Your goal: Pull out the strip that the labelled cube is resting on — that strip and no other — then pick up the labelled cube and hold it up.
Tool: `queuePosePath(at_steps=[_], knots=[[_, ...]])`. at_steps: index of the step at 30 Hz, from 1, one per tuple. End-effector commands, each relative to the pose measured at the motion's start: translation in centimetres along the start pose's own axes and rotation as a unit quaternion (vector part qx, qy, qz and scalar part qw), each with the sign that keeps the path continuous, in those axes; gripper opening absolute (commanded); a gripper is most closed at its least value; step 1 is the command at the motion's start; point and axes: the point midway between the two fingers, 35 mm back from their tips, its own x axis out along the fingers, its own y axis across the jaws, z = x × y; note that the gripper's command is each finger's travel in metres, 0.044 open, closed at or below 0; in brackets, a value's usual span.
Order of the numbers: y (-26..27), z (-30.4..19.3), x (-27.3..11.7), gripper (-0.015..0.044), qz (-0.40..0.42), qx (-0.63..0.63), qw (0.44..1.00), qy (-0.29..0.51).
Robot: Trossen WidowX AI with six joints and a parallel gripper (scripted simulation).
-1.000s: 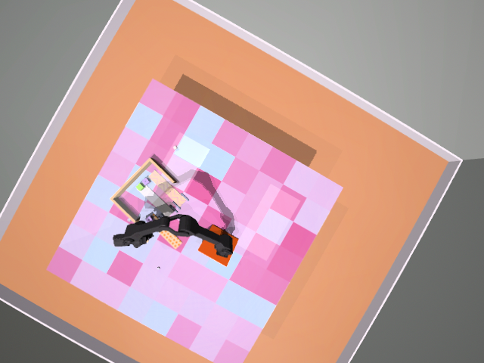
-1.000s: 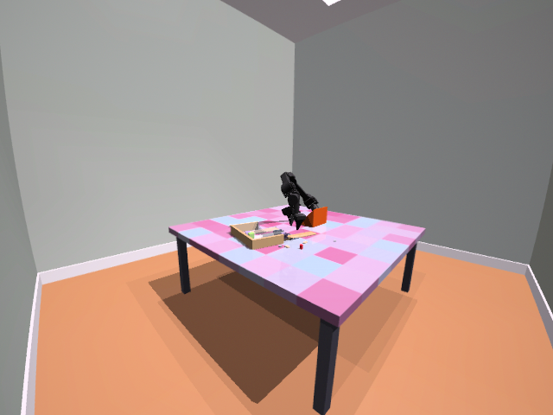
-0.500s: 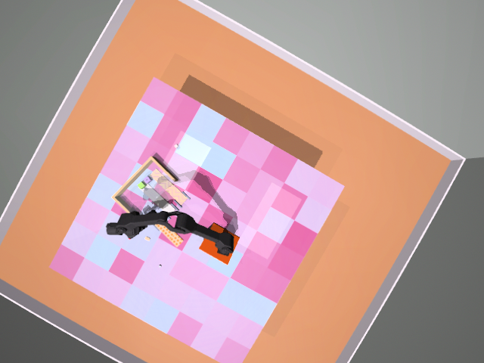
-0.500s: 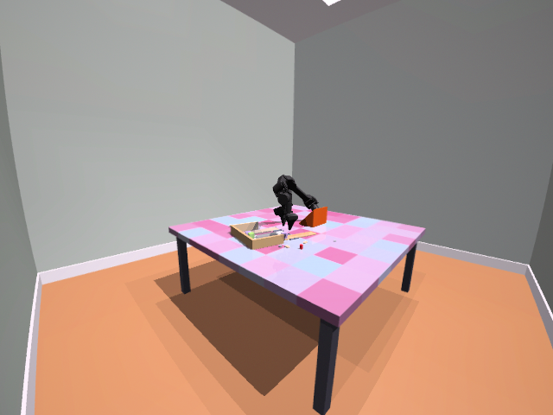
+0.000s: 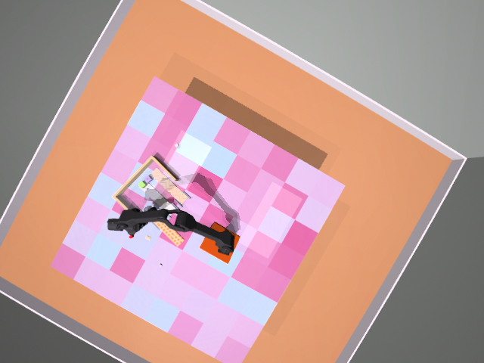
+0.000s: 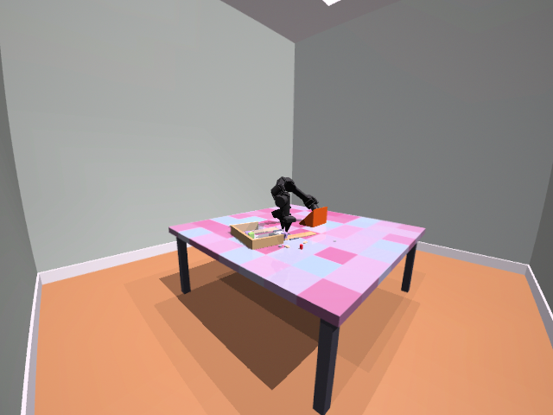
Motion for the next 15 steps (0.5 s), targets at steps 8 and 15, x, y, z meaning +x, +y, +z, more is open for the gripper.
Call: queuePosePath(at_steps=[8,15], knots=[[-0.1,0.1,1.9,0.025,-0.002,-0.002,1.0,-0.002],[-0.1,0.1,3.0,0.025,-0.002,-0.002,1.0,-0.002]])
